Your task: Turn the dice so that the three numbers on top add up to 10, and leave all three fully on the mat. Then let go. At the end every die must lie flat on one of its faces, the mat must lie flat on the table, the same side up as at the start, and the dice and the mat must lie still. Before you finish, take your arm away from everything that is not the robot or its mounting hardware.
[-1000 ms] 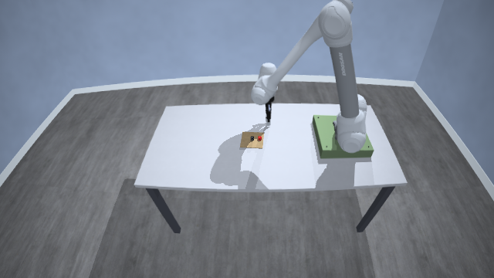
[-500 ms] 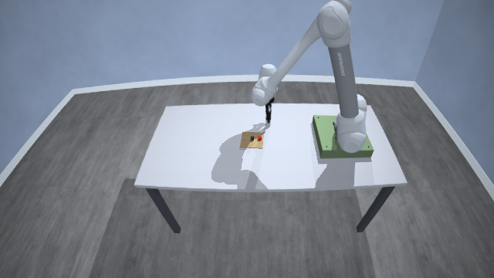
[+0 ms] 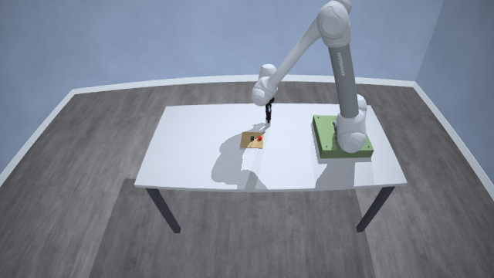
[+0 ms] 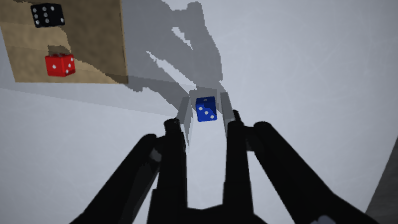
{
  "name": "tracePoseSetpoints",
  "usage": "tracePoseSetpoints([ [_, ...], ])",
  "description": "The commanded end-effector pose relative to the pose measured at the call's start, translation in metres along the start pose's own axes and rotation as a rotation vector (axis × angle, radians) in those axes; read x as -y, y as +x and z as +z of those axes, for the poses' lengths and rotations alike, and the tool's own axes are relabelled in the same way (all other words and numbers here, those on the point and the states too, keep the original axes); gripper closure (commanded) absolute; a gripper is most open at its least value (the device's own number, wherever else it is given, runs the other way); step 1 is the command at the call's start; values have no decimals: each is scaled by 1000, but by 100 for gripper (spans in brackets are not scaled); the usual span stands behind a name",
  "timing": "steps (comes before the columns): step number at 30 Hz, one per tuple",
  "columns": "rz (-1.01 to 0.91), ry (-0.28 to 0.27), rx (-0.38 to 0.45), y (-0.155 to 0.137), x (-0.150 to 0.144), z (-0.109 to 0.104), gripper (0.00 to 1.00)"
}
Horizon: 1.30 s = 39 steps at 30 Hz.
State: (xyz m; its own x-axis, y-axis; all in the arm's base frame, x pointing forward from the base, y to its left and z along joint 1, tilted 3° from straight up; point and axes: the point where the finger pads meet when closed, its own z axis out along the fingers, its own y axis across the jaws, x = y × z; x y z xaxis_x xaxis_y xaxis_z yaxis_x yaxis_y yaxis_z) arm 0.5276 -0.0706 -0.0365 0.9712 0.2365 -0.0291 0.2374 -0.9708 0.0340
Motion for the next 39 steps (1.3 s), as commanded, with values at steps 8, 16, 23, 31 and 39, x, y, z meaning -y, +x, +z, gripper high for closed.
tracePoseSetpoints([
  [8, 0, 0, 0, 0, 0, 0, 79],
  [16, 0, 0, 0, 0, 0, 0, 91],
  [23, 0, 0, 0, 0, 0, 0, 91],
  [31, 0, 0, 0, 0, 0, 0, 91],
  [39, 0, 0, 0, 0, 0, 0, 91],
])
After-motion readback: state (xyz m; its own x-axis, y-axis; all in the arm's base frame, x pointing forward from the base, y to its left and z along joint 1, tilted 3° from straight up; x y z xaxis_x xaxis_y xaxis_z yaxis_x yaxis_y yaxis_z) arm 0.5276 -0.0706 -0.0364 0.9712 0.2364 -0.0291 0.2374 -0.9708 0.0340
